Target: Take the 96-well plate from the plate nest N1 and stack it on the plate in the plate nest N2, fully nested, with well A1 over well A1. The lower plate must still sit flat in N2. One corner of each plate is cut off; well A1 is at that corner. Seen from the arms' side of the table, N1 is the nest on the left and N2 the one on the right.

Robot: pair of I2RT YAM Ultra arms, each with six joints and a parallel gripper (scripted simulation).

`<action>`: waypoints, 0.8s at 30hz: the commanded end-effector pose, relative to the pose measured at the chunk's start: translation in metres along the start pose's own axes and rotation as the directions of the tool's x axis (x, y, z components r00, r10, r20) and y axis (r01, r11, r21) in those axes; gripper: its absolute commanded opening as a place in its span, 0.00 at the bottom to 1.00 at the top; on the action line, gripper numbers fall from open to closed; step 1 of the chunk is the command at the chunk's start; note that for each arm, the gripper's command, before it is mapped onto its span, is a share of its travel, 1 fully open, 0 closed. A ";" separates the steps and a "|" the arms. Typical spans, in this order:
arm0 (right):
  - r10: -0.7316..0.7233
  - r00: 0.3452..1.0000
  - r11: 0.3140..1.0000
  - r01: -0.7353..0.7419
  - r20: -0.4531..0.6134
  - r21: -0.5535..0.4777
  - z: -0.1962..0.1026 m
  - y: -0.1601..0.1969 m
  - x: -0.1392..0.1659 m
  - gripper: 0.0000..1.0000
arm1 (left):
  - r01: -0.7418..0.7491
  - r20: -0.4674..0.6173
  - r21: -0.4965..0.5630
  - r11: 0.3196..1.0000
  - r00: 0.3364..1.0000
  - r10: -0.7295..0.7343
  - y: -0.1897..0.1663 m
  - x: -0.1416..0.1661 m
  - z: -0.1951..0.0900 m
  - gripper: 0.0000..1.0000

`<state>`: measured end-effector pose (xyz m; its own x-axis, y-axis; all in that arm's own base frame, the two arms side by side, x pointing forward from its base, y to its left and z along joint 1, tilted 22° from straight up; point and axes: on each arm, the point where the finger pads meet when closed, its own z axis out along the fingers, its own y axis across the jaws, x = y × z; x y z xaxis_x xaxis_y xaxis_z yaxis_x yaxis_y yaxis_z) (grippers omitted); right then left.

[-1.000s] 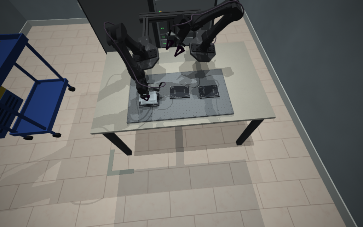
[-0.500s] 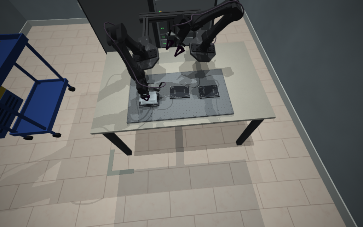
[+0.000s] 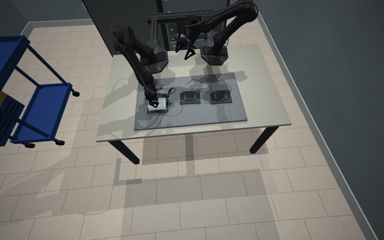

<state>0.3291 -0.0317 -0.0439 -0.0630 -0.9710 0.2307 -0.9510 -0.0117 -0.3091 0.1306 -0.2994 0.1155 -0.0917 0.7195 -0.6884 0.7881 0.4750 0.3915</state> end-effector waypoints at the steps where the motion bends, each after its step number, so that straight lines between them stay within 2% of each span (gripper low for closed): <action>1: -0.002 1.000 1.000 0.001 0.015 0.027 0.006 -0.011 -0.003 0.79 | 0.021 0.043 -0.003 1.000 0.999 -0.020 0.002 -0.016 -0.007 1.00; 12: -0.003 1.000 1.000 0.003 0.004 -0.004 0.029 -0.005 -0.001 0.79 | 0.021 0.043 -0.003 1.000 0.999 -0.020 0.002 -0.016 -0.007 1.00; 18: 0.001 1.000 1.000 -0.001 0.003 -0.020 0.030 -0.001 -0.002 0.79 | 0.021 0.043 -0.003 1.000 0.999 -0.020 0.002 -0.016 -0.007 1.00; 24: -0.008 1.000 0.999 0.008 0.005 -0.033 0.013 0.003 0.000 0.79 | 0.021 0.043 -0.003 1.000 0.999 -0.020 0.002 -0.016 -0.007 1.00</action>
<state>0.3309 -0.0347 -0.0577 -0.0590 -0.9714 0.2300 -0.9560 -0.0113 -0.2932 0.1306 -0.2994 0.1155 -0.0917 0.7195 -0.6884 0.7881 0.4750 0.3915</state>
